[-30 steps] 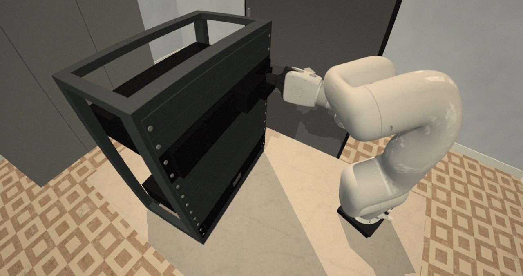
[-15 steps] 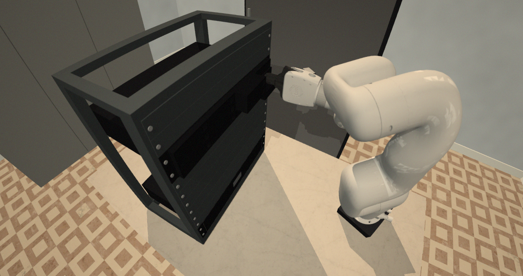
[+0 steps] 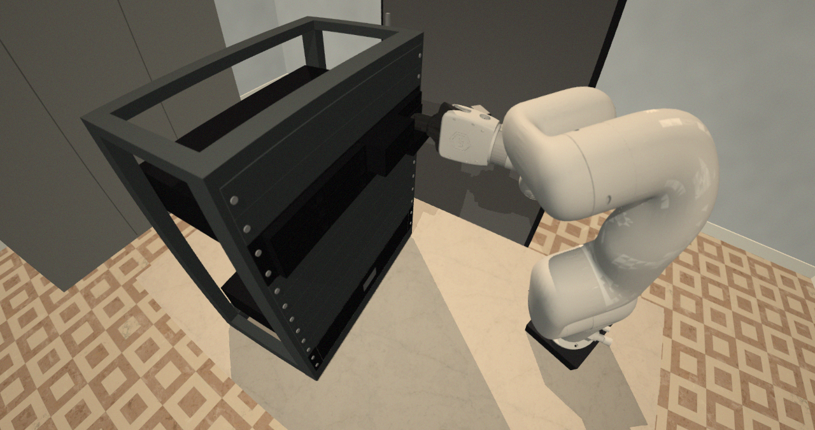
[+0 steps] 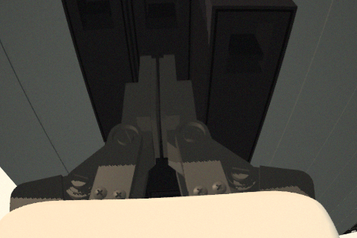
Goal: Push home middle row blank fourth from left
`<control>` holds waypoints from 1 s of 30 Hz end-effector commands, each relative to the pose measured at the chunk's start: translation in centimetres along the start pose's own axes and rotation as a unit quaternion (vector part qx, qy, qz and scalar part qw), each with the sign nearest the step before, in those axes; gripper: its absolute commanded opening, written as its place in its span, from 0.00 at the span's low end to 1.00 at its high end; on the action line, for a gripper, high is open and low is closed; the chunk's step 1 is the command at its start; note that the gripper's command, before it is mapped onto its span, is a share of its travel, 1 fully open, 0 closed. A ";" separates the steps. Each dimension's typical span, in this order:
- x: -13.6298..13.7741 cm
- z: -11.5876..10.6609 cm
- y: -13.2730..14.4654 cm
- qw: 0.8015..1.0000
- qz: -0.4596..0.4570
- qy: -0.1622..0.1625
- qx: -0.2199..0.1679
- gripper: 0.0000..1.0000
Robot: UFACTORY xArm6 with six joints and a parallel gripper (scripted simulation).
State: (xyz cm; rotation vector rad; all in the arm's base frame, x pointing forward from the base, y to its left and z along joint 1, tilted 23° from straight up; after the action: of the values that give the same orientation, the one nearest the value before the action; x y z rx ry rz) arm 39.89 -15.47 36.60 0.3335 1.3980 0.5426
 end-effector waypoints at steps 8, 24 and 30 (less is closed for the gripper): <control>-0.1 0.3 0.0 1.000 -0.001 -0.001 -0.001 0.00; -0.1 -2.2 0.0 1.000 -0.001 -0.001 -0.001 0.00; -0.1 -5.2 0.0 1.000 -0.001 -0.001 -0.001 0.00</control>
State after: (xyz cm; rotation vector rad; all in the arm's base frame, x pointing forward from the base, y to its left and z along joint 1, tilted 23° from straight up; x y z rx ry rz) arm 37.35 -15.70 36.25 0.3335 1.3955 0.5422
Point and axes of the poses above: the point where the finger pads meet when closed, its own z axis out along the fingers, its own x axis across the jaws, y = z × x, the point moved 1 cm from there along -z, back along the fingers, and after that the axes turned 11 degrees about z, right-handed, at the moved point
